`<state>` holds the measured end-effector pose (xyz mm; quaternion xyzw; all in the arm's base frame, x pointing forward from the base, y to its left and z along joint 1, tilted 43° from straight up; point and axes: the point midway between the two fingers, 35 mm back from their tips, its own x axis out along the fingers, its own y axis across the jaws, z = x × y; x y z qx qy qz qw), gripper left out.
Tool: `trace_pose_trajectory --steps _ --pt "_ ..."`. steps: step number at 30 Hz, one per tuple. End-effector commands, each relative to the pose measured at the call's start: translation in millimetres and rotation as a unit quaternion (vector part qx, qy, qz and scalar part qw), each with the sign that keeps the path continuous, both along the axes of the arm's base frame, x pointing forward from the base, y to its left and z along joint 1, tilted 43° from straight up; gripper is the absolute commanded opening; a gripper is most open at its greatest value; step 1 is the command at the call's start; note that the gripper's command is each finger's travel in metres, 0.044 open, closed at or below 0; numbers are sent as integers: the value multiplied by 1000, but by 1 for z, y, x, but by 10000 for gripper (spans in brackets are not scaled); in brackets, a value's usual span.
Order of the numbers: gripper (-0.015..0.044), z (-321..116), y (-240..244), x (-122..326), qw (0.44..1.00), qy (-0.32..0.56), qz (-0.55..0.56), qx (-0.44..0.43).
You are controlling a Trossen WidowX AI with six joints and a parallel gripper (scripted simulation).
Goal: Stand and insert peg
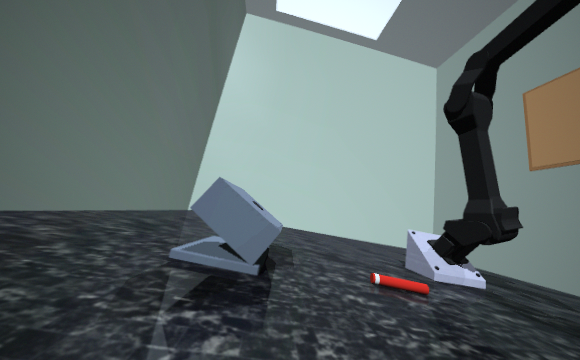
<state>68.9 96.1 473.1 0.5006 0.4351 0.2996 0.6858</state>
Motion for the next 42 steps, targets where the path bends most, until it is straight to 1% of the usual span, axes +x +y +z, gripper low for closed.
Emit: trace_pose_trajectory --steps 1,7,12,18,24,29,33,37,42 --pt "440 -16 20 2 998 -22 -10 -58" --pt "440 -44 45 16 987 -47 -20 -151" --pt "440 -73 62 37 972 -50 -22 -229" --pt "440 -115 71 71 949 -28 -12 -315" --pt "440 -160 63 109 927 15 4 -374" --pt "440 -196 44 137 915 60 20 -398" --pt "440 -226 25 156 911 101 36 -398" --pt "440 -255 1 171 912 140 50 -381" --pt "440 -287 -32 182 922 178 59 -339"
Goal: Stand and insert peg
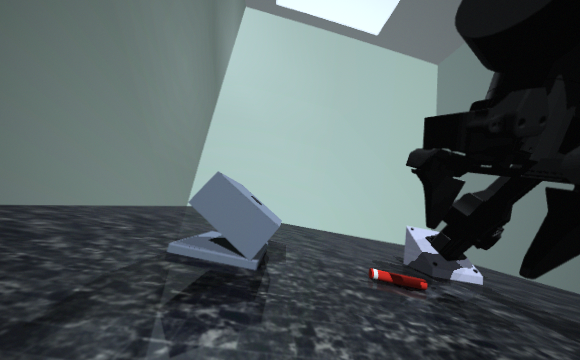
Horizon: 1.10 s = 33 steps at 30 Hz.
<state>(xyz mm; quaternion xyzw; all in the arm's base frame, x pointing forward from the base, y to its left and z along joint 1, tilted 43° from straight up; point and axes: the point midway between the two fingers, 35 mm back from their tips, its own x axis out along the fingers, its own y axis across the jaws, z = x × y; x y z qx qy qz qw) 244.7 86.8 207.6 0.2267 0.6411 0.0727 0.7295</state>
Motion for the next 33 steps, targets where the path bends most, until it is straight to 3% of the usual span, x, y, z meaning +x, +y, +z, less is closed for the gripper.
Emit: trace_pose_trajectory --steps 1,12,33 --pt "440 -28 -29 8 999 30 -13 42" --pt "440 -76 -93 7 983 36 -71 166" --pt "440 -94 -80 14 983 35 -72 166"
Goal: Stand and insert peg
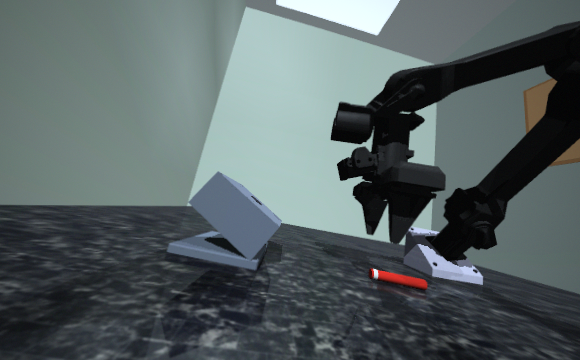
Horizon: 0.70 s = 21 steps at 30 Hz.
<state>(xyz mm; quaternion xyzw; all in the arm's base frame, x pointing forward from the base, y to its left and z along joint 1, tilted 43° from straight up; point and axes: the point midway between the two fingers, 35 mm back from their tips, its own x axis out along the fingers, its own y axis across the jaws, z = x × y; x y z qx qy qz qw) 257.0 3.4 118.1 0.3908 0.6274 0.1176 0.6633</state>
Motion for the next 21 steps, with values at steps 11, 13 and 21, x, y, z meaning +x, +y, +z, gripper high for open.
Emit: trace_pose_trajectory --steps 11,13,21 --pt "440 -17 15 5 1000 1 -2 2" --pt "440 -20 17 5 1000 1 -2 2" --pt "440 -29 26 7 1000 1 -1 3"
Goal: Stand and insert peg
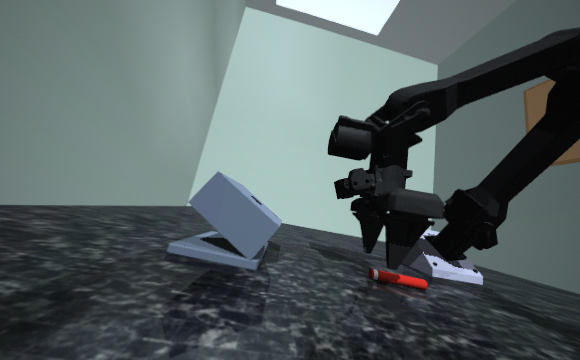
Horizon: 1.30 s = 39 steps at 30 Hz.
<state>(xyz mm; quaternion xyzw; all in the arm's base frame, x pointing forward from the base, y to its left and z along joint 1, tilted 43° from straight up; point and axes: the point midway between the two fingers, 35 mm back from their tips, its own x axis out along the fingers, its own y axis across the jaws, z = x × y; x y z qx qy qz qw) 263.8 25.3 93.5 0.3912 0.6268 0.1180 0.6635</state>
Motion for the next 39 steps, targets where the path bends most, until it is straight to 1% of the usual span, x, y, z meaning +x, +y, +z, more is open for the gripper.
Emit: trace_pose_trajectory --steps 1,13,25,26,37,39 --pt "440 -5 5 1 1000 1 -1 3" --pt "440 -16 17 2 1000 1 -1 5" --pt "125 -16 17 2 1000 1 -1 5" --pt "110 -16 17 2 1000 1 -1 5" --pt "110 -16 17 2 1000 1 -1 5" --pt "97 -16 17 2 1000 1 -1 5"
